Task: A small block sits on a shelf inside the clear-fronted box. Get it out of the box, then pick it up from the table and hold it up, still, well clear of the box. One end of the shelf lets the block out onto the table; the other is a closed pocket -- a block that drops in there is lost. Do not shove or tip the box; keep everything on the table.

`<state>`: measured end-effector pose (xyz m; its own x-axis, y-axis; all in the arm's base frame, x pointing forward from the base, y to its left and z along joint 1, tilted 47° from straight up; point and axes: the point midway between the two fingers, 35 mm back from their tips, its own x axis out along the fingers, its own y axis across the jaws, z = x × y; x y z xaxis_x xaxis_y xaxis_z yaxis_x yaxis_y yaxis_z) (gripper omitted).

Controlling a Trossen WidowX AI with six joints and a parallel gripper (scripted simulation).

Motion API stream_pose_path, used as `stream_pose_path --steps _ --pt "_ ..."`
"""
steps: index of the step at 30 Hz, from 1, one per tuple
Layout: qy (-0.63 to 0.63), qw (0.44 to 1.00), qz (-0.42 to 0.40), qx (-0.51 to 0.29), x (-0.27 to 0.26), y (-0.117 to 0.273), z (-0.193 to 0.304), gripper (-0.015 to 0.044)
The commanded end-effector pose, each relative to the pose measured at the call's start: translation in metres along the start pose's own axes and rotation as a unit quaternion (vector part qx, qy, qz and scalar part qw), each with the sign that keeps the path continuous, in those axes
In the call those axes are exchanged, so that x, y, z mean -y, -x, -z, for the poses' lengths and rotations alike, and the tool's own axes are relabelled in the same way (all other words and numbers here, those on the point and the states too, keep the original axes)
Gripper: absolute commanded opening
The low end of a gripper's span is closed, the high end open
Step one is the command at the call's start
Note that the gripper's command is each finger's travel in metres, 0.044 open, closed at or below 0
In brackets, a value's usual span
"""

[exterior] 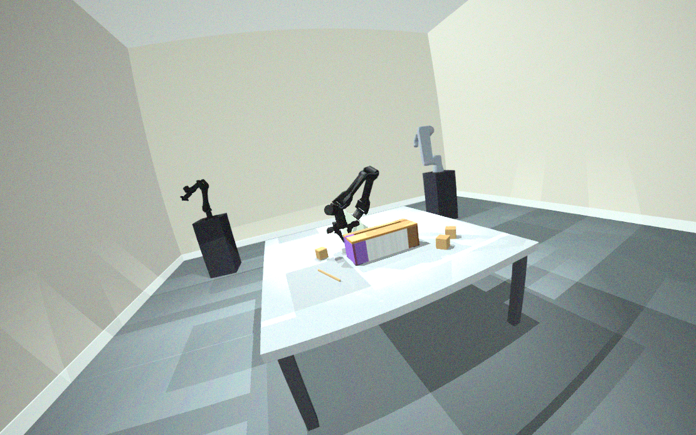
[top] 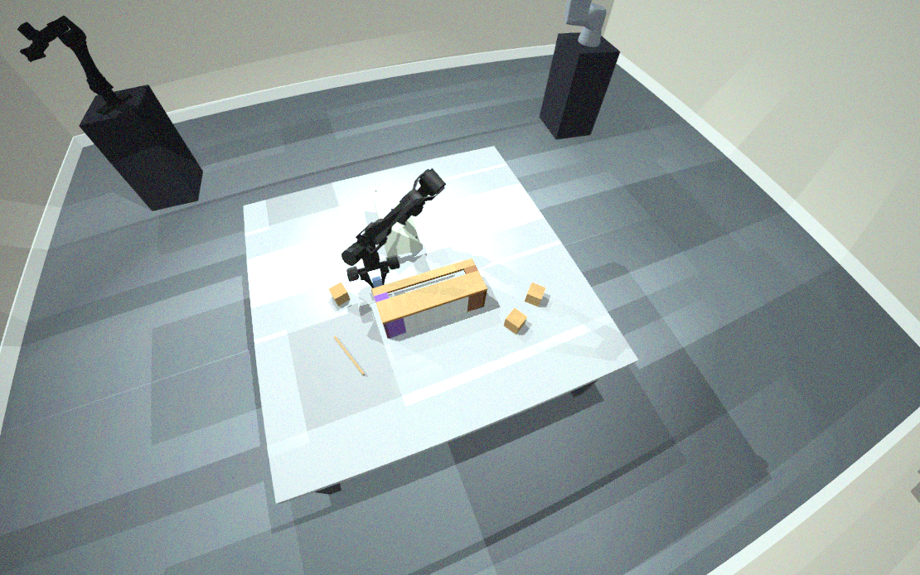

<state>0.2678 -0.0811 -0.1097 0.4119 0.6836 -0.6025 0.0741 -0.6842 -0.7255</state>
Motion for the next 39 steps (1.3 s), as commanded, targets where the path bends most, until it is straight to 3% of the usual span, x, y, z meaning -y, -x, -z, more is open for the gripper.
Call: stream_pose_path --steps 1,22,39 --pt "-0.026 0.999 -0.019 -0.005 0.002 0.017 0.007 0.0" --pt "-0.224 0.967 -0.113 -0.04 0.023 0.101 0.011 0.0" --pt "-0.23 0.965 -0.115 -0.042 0.024 0.103 0.011 0.0"
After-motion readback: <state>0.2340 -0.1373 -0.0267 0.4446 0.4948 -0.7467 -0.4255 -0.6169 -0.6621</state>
